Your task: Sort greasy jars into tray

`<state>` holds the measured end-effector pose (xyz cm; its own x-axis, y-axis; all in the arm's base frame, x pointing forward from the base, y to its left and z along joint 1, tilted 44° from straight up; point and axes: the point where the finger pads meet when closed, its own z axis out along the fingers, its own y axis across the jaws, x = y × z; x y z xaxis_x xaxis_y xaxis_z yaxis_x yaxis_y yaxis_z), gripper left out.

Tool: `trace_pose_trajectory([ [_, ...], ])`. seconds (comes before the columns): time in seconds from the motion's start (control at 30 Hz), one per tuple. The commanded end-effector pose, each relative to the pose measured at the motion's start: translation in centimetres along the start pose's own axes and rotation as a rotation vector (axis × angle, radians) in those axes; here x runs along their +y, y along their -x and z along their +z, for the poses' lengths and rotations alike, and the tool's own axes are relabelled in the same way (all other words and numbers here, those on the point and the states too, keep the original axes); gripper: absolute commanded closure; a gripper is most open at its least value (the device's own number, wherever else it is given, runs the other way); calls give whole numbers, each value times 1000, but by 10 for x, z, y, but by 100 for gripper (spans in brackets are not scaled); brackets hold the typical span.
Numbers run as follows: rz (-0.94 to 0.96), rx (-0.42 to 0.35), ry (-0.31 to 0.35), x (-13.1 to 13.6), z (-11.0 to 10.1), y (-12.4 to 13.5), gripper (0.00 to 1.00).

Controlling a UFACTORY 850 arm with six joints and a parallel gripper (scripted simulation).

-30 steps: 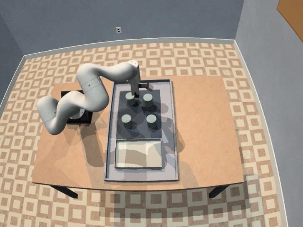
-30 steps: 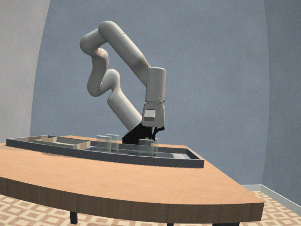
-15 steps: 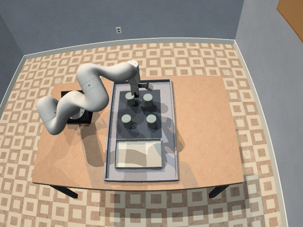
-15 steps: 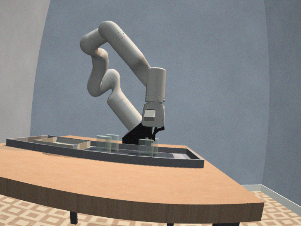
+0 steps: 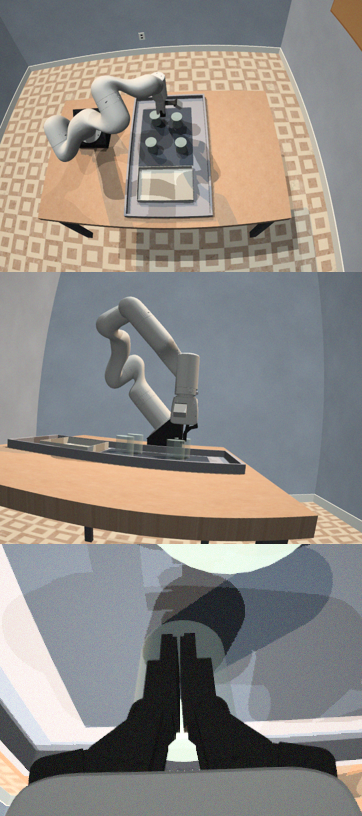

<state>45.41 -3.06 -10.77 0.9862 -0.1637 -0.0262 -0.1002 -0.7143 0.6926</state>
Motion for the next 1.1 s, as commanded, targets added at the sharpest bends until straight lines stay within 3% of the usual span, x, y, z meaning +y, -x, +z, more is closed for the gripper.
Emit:
trace_pose_trajectory([
  [0.0, 1, 1, -1, 0, -1, 0, 100],
  [1.07, 1, 1, -1, 0, -4, 3, 100],
])
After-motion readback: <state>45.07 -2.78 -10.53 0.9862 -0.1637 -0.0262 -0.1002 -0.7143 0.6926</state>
